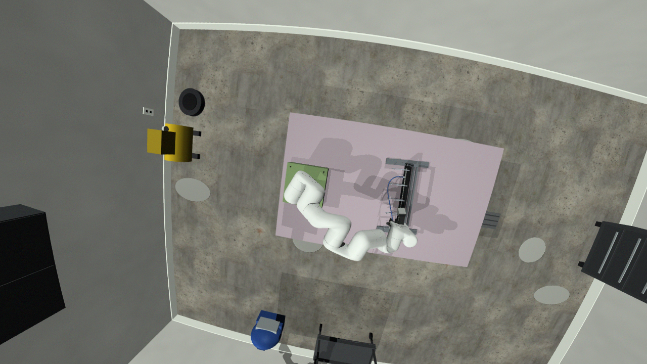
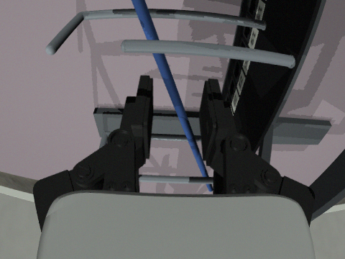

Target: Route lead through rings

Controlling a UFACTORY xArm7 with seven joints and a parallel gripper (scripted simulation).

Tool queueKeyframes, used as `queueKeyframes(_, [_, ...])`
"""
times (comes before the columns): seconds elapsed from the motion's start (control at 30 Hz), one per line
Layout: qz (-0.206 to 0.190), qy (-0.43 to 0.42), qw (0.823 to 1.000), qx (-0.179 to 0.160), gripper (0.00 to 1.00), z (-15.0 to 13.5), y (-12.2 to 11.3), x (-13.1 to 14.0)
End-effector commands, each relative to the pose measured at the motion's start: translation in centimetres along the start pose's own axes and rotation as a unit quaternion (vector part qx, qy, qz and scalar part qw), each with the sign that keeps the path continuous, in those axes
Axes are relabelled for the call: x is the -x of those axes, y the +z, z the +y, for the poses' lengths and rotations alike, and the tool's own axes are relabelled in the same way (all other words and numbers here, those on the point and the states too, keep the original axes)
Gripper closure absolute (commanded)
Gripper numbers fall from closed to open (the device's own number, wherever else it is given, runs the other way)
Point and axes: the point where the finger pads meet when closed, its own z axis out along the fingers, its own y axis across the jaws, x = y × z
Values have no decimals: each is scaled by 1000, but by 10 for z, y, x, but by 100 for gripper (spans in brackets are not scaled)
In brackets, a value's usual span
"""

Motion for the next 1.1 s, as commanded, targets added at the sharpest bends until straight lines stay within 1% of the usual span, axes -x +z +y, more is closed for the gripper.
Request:
queueKeyframes(0.0, [-1, 0, 1000, 3, 67, 2, -3, 1])
queueKeyframes(0.47, [-1, 0, 1000, 3, 67, 2, -3, 1])
queueKeyframes(0.77, [-1, 0, 1000, 3, 67, 2, -11, 1])
queueKeyframes(1.07, [-1, 0, 1000, 3, 67, 2, -36, 0])
